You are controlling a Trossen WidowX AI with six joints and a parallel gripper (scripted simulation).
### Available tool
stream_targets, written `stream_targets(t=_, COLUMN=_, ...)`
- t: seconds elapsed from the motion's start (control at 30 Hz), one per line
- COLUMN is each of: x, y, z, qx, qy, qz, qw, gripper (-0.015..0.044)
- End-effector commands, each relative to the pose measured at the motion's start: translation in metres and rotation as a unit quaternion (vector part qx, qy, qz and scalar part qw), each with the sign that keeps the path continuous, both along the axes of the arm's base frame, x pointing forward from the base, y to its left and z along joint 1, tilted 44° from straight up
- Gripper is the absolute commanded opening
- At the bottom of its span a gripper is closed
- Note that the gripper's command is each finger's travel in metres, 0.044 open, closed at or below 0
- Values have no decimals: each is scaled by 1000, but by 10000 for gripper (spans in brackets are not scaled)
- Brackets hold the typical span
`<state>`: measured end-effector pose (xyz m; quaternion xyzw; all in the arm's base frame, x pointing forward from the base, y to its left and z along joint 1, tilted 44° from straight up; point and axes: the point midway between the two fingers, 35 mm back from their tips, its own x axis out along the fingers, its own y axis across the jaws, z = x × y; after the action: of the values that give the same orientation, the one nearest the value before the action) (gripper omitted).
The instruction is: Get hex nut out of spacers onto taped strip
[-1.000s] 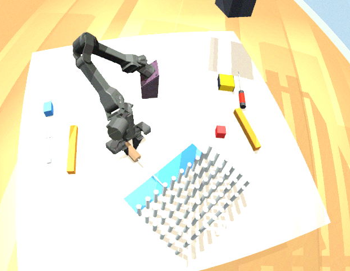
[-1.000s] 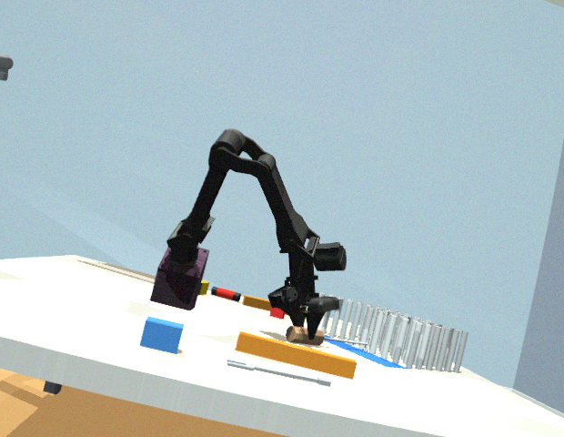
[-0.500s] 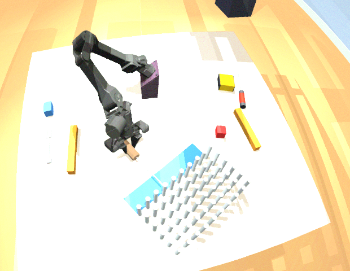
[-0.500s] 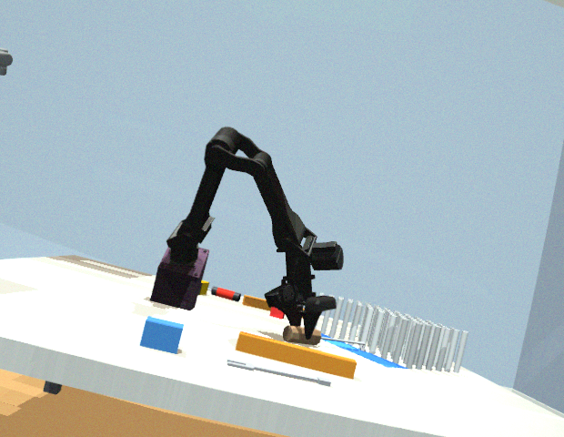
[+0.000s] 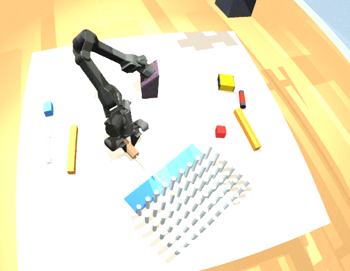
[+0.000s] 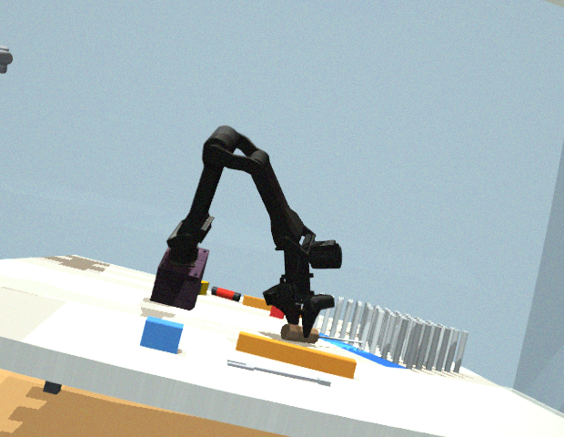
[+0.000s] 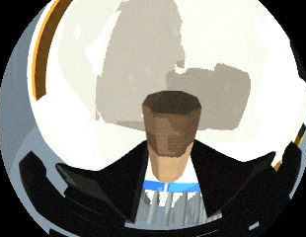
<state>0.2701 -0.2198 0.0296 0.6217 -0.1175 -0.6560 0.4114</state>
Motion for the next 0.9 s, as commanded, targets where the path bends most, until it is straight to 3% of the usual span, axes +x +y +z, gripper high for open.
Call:
stream_targets(t=0.0, x=4, y=3, z=6, qx=-2, qy=-6, qz=0, qw=1000, gripper=0)
stream_targets(t=0.5, x=9, y=10, z=14, qx=-2, qy=-7, qz=-1, qw=1000, gripper=0)
stream_targets(t=0.87, x=-20, y=11, z=28, qx=-2, qy=-5, qz=1, qw=1000, gripper=0)
